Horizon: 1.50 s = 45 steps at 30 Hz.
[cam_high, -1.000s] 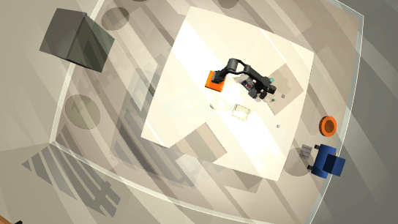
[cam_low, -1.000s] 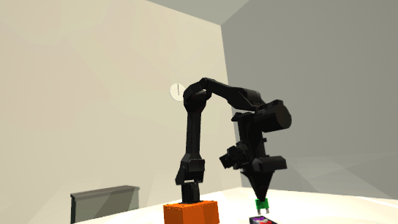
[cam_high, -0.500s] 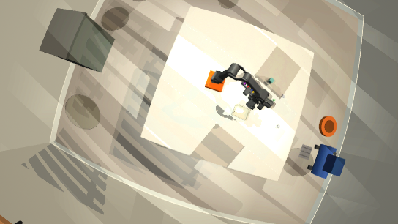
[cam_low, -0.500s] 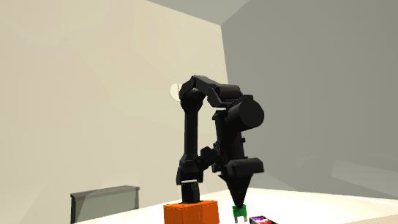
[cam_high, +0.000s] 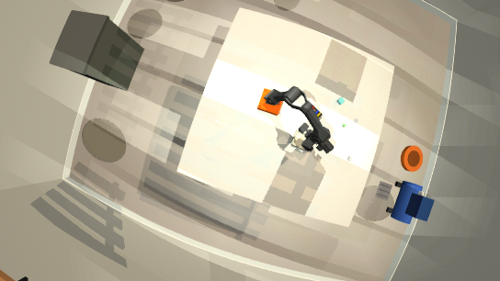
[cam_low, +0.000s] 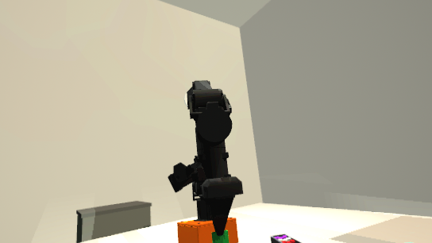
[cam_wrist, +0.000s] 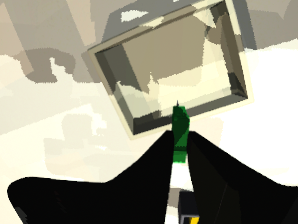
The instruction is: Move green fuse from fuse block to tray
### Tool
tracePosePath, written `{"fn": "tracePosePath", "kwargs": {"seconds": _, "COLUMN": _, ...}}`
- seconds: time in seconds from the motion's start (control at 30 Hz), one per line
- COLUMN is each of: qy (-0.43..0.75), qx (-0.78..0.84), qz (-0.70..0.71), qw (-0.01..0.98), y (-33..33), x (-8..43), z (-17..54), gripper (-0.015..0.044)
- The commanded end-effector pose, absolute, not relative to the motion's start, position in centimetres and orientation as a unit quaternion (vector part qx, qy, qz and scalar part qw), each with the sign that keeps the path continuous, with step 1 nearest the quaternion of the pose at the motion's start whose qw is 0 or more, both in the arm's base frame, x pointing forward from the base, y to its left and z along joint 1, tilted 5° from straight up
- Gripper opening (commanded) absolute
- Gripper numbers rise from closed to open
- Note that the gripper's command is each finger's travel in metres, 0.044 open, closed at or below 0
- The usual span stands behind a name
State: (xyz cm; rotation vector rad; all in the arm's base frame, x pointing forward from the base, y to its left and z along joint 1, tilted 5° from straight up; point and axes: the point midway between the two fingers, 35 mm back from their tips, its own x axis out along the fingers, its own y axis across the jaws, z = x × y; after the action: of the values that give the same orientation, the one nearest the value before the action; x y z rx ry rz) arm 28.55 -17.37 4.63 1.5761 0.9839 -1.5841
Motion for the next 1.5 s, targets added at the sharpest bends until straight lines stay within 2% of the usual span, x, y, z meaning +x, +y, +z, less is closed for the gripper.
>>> {"fn": "tracePosePath", "kwargs": {"seconds": 0.0, "qy": 0.38, "qx": 0.603, "qz": -0.612, "qw": 0.343, "y": -19.6, "x": 27.6, "z": 4.4, "gripper": 0.0}}
{"fn": "tracePosePath", "kwargs": {"seconds": 1.17, "qy": 0.38, "qx": 0.603, "qz": -0.612, "qw": 0.343, "y": -19.5, "x": 27.3, "z": 0.4, "gripper": 0.0}}
{"fn": "tracePosePath", "kwargs": {"seconds": 1.47, "qy": 0.379, "qx": 0.605, "qz": -0.61, "qw": 0.342, "y": -19.5, "x": 27.4, "z": 0.7, "gripper": 0.0236}}
